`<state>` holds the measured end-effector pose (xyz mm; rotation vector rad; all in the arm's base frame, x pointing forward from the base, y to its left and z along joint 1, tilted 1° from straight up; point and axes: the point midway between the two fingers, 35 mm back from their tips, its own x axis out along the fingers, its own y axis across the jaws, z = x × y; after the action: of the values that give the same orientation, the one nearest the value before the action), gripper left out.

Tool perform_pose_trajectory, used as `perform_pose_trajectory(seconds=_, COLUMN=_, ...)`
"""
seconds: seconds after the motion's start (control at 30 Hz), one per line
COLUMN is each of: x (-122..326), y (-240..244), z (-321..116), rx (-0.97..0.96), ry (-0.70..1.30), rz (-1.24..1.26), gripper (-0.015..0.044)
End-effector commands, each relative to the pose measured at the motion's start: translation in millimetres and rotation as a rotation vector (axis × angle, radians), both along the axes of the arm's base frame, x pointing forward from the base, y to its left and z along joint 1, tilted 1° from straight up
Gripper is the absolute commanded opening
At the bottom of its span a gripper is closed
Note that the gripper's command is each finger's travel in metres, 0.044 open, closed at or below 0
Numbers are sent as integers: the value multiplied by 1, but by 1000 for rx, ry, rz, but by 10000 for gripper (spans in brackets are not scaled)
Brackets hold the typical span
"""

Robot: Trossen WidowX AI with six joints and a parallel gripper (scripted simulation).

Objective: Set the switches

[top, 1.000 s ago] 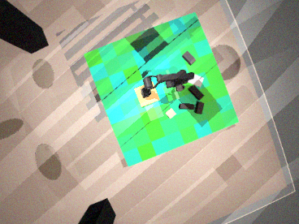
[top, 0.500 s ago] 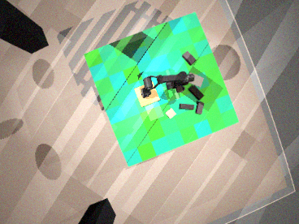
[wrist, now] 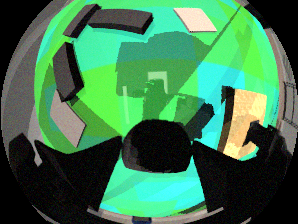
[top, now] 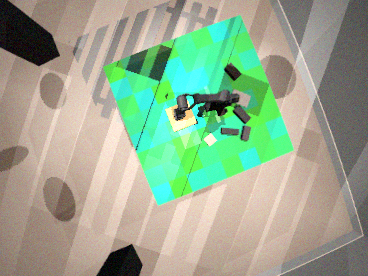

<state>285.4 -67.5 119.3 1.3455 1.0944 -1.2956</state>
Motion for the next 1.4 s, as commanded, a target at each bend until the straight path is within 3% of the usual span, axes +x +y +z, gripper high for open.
perform_pose_trajectory(seconds=0.0, x=-2, y=0, z=-8, rx=9, ry=18, rz=9, gripper=338)
perform_pose_trajectory(seconds=1.37, x=-5, y=-24, z=-28, rx=7, ry=18, rz=9, gripper=338)
